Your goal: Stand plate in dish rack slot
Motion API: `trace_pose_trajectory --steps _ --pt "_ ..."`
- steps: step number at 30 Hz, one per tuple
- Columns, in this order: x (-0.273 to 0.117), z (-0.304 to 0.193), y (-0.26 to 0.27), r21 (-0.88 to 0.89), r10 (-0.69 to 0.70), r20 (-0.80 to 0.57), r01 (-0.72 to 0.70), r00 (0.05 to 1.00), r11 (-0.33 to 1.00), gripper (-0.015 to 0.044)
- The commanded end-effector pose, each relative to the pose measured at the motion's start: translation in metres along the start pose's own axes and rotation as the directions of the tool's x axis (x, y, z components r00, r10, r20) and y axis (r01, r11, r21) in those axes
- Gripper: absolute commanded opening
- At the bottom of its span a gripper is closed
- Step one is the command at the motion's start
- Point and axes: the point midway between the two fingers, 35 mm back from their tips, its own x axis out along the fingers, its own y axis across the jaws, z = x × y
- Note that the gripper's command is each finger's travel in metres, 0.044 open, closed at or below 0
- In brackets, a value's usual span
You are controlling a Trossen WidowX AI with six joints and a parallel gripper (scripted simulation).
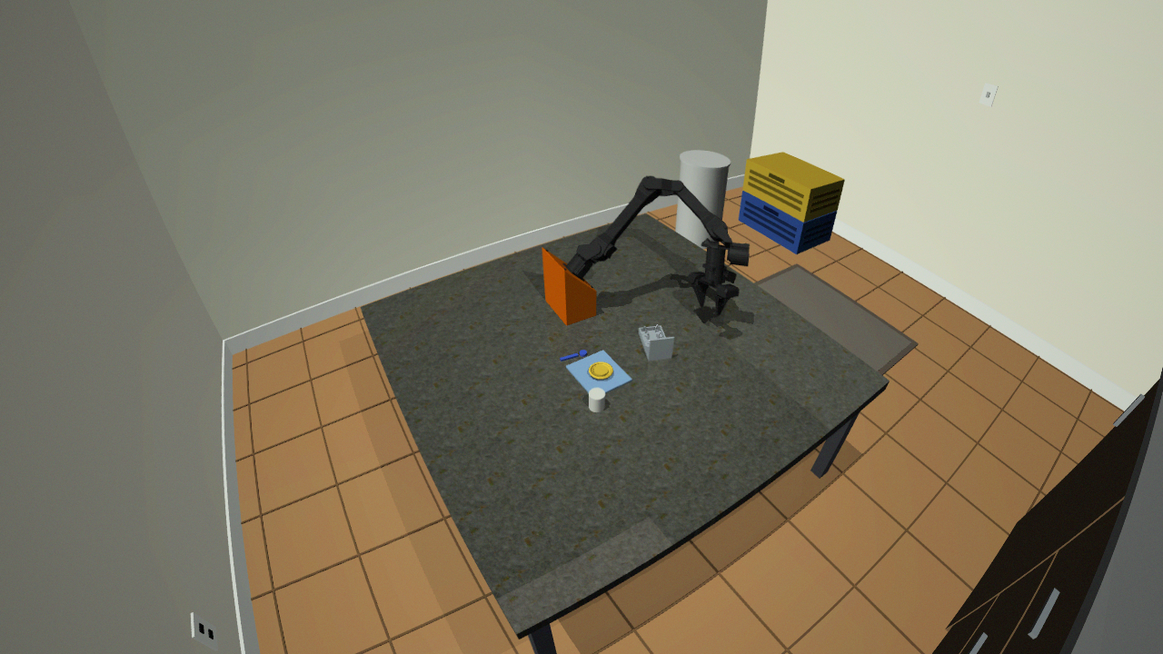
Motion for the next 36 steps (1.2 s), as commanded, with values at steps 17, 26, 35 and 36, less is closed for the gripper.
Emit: trace_pose_trajectory --steps 17,26,35,36 --pt "0.018 -0.177 -0.07 0.556 0.164 -0.162 -0.047 0.973 0.83 0.04" --pt "0.01 -0.256 -0.075 0.765 0.244 -0.125 -0.063 0.962 0.641 0.04" --pt "-0.002 -0.324 -0.066 0.901 0.287 -0.048 -0.083 0.957 0.426 0.04" --pt "-0.004 -0.331 -0.064 0.913 0.289 -0.035 -0.087 0.957 0.398 0.04"
